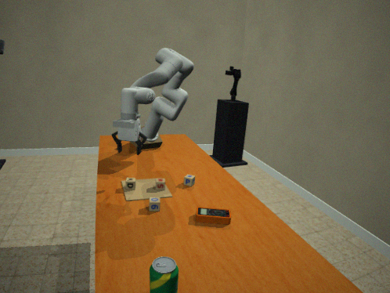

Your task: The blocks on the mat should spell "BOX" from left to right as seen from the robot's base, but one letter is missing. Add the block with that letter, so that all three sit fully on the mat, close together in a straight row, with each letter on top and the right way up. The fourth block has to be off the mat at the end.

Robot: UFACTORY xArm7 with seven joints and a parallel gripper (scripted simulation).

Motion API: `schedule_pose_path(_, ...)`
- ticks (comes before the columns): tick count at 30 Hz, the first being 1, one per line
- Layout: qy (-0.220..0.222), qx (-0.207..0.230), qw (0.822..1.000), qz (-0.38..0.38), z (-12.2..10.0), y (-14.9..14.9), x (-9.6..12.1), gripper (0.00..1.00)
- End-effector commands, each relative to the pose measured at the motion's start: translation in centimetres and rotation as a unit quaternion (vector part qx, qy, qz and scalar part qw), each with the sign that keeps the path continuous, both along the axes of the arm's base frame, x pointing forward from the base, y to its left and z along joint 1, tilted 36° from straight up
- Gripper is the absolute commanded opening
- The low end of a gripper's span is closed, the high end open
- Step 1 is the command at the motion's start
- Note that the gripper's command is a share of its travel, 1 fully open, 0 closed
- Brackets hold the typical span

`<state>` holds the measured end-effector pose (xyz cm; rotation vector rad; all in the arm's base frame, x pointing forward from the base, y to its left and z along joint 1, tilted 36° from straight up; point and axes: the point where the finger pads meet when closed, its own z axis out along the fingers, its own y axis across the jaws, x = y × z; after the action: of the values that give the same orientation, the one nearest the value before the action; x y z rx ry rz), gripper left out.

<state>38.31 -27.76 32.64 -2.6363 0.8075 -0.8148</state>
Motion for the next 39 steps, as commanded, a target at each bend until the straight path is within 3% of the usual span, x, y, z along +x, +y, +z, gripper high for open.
schedule_pose_path(1, -0.002, -0.001, 1.000, -0.001, 0.2, -0.1, 0.0, 1.00)
schedule_pose_path(6, -0.002, -0.002, 1.000, -0.001, 0.3, -0.1, 0.1, 1.00)
schedule_pose_path(10, 0.000, -0.010, 1.000, 0.011, 2.0, -0.5, 2.1, 1.00)
schedule_pose_path(12, 0.000, -0.010, 1.000, 0.011, 2.0, -0.5, 2.1, 1.00)
schedule_pose_path(16, 0.003, -0.029, 0.999, 0.037, 5.8, -0.8, 6.7, 1.00)
schedule_pose_path(27, 0.001, -0.059, 0.995, 0.081, 12.2, 0.3, 15.3, 1.00)
schedule_pose_path(29, 0.001, -0.059, 0.995, 0.081, 12.2, 0.3, 15.3, 1.00)
schedule_pose_path(32, -0.003, -0.070, 0.993, 0.096, 14.7, 1.2, 18.8, 1.00)
schedule_pose_path(39, -0.011, -0.078, 0.991, 0.106, 16.9, 2.3, 21.8, 1.00)
